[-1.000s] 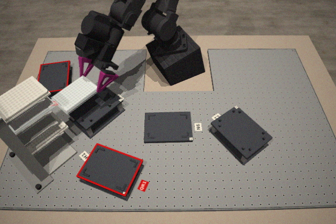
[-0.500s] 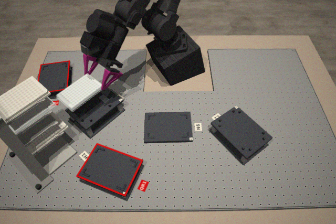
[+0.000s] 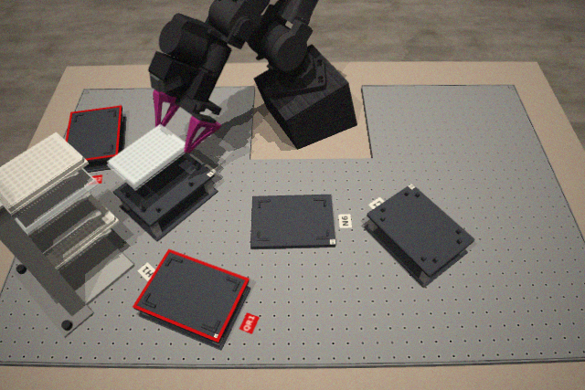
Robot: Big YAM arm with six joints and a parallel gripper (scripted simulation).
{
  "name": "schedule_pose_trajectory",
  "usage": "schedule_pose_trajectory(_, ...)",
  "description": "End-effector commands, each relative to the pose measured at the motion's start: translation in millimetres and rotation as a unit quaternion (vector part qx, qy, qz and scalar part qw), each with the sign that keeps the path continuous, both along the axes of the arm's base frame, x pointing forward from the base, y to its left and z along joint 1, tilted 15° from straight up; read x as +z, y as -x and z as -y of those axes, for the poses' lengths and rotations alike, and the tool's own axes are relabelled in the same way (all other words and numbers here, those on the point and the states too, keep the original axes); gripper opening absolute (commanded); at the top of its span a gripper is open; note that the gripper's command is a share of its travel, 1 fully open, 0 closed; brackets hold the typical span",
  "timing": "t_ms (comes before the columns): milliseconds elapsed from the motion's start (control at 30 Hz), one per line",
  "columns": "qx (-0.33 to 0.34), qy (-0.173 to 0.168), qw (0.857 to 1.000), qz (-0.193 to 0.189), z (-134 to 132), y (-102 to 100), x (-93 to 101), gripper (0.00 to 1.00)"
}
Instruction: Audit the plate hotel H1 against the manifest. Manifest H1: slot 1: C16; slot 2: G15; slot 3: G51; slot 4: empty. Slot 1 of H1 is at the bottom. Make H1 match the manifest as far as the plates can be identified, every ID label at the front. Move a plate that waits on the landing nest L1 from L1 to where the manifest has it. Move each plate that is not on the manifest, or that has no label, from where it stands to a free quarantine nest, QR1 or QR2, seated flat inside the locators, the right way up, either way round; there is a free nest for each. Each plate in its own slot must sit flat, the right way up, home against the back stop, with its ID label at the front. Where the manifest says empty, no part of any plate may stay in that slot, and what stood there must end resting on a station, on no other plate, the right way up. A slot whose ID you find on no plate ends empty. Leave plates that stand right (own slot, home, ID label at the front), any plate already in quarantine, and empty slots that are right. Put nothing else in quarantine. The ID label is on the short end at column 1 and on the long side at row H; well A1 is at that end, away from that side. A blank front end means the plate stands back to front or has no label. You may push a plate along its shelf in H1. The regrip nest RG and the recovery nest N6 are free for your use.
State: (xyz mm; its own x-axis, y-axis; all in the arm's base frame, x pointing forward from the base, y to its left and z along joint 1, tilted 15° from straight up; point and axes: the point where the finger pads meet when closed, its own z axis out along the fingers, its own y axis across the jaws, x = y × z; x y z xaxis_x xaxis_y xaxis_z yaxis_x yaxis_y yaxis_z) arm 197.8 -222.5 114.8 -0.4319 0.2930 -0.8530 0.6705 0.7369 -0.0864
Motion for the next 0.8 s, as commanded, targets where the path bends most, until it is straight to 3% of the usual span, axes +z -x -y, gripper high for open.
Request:
schedule_pose_trajectory(0,-0.001,0.021,1.000,0.010,9.6,-3.8,16.4,0.86)
schedule_pose_trajectory(67,-0.002,0.015,1.000,0.005,6.6,-1.0,6.1,0.86)
schedule_pose_trajectory(500,-0.001,0.015,1.000,0.005,7.7,-1.4,0.5,0.86)
schedule_pose_trajectory(533,-0.002,0.020,1.000,0.010,11.2,-4.0,8.6,0.86)
schedule_pose_trajectory(600,-0.002,0.014,1.000,0.005,8.2,-1.3,-1.0,0.86)
schedule_pose_trajectory(767,-0.002,0.015,1.000,0.005,8.6,-1.6,-3.6,0.86)
